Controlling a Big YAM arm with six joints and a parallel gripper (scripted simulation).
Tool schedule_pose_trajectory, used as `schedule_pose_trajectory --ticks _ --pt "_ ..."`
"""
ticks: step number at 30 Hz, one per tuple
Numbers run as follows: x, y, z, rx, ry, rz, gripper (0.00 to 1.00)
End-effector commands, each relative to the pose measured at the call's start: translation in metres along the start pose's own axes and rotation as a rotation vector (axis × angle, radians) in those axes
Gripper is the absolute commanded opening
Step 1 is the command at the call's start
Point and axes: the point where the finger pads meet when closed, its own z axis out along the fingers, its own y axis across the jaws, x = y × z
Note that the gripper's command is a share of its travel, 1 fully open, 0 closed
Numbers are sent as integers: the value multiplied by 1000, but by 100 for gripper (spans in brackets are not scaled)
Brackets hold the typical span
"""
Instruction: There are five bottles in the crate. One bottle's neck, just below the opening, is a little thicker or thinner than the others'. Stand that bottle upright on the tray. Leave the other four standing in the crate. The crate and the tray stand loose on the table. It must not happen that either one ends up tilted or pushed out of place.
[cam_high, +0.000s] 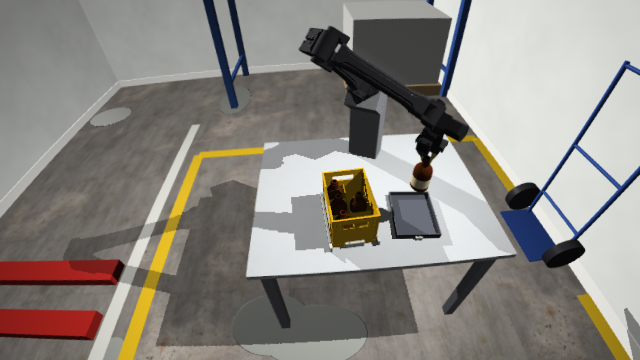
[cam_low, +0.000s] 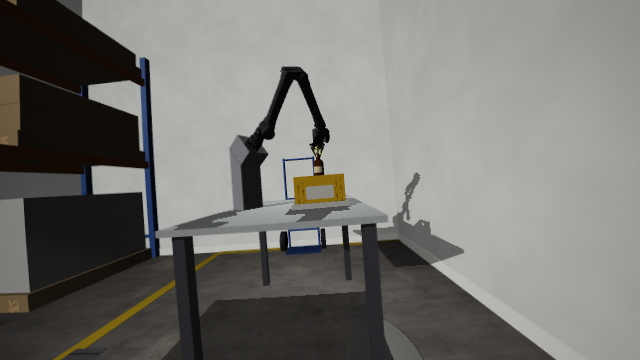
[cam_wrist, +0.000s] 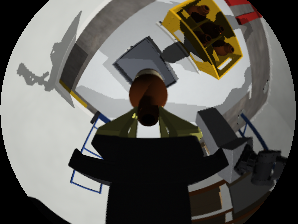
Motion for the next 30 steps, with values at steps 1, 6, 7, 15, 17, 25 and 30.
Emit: schedule_pose_trajectory --ticks 1,6,7,15,17,25,30 --pt "1 20 -13 -33 -1 4 0" --pt "-1 23 -16 -40 -2 12 0" --pt "0 23 -15 -39 -2 10 0" --pt "-1 25 -16 -42 -2 10 0" --pt "0 25 -15 -40 -2 10 0" --pt "1 26 -15 -39 -2 7 0" --pt "1 26 -15 -39 -2 7 0"
